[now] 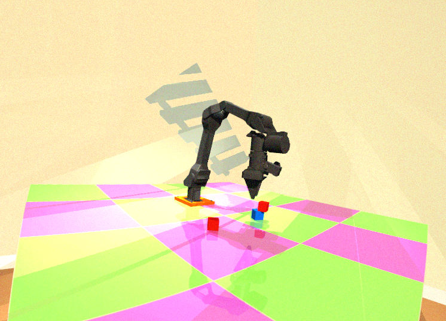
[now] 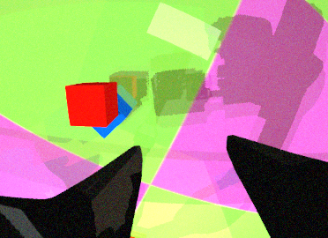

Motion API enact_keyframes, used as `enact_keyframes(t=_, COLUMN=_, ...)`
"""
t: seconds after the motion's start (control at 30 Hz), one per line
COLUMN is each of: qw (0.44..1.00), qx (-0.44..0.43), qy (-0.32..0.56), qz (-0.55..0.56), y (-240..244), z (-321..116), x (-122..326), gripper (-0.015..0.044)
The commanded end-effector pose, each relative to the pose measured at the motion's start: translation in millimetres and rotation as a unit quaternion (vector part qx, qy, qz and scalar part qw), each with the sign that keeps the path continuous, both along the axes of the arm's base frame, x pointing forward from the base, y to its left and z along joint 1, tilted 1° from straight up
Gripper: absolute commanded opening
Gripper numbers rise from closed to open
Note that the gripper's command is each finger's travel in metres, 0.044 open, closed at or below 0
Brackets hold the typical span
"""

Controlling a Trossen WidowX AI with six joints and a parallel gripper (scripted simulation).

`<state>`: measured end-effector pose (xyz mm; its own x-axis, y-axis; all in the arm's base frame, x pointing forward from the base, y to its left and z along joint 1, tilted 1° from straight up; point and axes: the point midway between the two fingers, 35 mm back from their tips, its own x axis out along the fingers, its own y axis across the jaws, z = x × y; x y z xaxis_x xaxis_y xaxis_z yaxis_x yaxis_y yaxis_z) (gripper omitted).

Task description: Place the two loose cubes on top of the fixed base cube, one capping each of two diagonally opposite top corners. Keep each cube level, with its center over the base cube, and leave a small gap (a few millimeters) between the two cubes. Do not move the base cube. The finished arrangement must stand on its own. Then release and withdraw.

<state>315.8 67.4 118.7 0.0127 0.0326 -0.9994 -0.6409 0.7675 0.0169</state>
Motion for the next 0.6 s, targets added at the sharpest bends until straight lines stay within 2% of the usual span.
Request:
enact_keyframes(t=0.0, qw=1.0, qx=0.002, qy=-0.005, qz=0.031, y=-27, z=6, x=7, gripper=0.0265)
enact_keyframes(t=0.57, qw=0.98, qx=-0.012, qy=-0.004, qz=0.197, y=-152, z=29, x=0, gripper=0.0265)
